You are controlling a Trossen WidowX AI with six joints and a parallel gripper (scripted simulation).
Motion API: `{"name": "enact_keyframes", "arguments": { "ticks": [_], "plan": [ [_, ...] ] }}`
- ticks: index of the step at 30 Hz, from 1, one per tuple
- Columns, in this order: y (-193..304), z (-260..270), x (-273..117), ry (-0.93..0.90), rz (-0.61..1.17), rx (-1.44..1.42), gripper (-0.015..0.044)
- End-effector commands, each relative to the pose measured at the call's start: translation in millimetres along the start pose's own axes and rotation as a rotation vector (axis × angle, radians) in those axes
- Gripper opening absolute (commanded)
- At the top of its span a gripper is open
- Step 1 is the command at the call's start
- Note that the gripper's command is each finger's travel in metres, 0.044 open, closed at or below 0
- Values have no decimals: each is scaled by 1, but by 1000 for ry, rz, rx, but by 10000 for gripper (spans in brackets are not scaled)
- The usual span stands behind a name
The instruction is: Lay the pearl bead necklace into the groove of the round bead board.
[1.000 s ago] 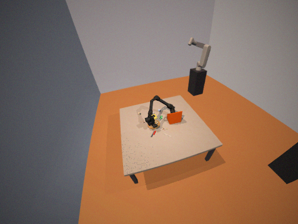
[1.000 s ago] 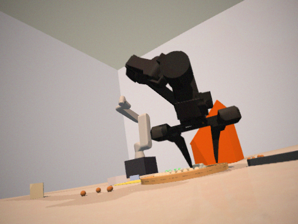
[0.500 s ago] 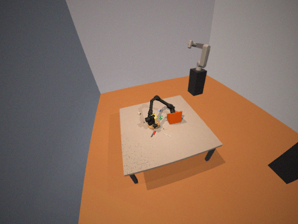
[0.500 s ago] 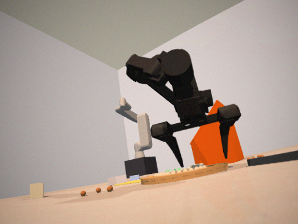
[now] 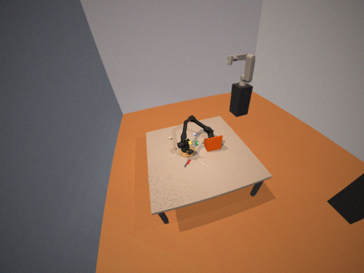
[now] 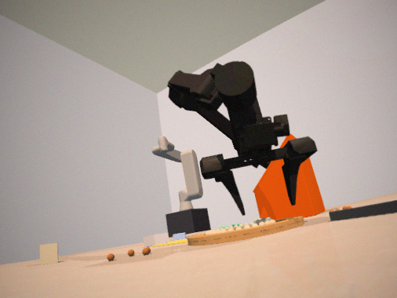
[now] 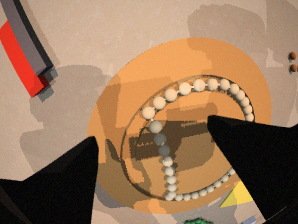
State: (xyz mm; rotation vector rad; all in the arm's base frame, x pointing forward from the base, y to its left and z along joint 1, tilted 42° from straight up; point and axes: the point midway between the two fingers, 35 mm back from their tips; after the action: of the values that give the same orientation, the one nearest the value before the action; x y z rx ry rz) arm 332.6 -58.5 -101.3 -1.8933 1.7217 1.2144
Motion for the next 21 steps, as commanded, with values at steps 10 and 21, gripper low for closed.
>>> {"name": "enact_keyframes", "arguments": {
  "ticks": [10,21],
  "plan": [
    [4,-3,-22,1,-14,-266,120],
    [2,-4,-12,4,-19,-255,120]
  ]
}}
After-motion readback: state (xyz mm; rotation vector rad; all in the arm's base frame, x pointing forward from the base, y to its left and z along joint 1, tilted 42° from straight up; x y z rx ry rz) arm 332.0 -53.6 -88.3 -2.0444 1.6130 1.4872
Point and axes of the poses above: the point midway between the two fingers, 35 mm back from their tips, its own x axis out along the fingers, its own z axis across the jaws, y = z × x, and after that the axes turned 2 degrees about x, right-handed
